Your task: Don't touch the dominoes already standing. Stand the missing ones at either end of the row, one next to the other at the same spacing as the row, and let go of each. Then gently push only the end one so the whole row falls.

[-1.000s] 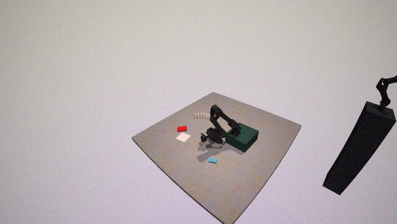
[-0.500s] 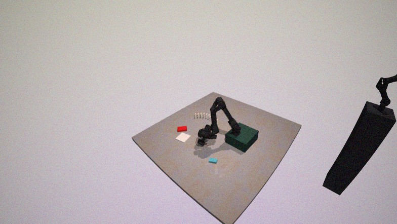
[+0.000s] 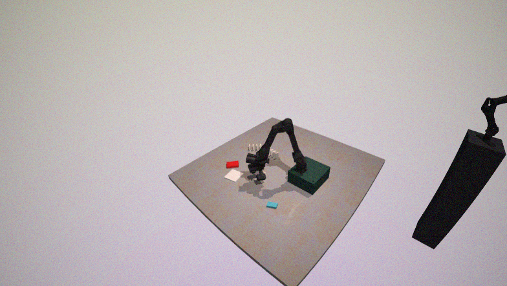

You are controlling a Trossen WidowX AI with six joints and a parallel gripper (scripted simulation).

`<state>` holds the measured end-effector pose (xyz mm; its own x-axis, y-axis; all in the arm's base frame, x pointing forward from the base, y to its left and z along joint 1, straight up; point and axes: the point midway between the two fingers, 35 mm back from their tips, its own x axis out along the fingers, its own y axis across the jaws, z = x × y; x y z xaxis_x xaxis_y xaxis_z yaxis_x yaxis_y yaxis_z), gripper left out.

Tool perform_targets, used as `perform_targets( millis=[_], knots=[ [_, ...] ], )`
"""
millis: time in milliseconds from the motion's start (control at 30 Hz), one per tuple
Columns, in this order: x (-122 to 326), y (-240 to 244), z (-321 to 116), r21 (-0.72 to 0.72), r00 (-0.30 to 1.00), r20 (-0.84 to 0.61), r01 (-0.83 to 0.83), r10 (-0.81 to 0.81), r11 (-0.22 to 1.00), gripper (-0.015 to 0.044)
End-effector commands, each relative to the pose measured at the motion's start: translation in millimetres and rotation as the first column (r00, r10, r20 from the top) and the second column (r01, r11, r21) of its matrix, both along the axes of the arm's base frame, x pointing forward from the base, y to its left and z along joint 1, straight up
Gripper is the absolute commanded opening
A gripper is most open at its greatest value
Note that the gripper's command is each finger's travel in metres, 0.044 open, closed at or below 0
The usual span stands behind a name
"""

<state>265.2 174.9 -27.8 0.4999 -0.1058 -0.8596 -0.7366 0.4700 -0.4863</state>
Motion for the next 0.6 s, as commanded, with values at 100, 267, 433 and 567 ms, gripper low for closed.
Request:
perform_targets(
  millis=[100,267,433,567],
  knots=[
    [-34,-27,69,0.094,0.831,-0.455,-0.312,0.32,0.945,0.044],
    [-38,-29,73,0.107,0.814,-0.475,-0.323,0.334,0.94,0.044],
    [-38,-29,73,0.107,0.814,-0.475,-0.323,0.334,0.94,0.044],
    [-37,-29,72,0.107,0.814,-0.475,-0.323,0.334,0.94,0.044]
  ],
)
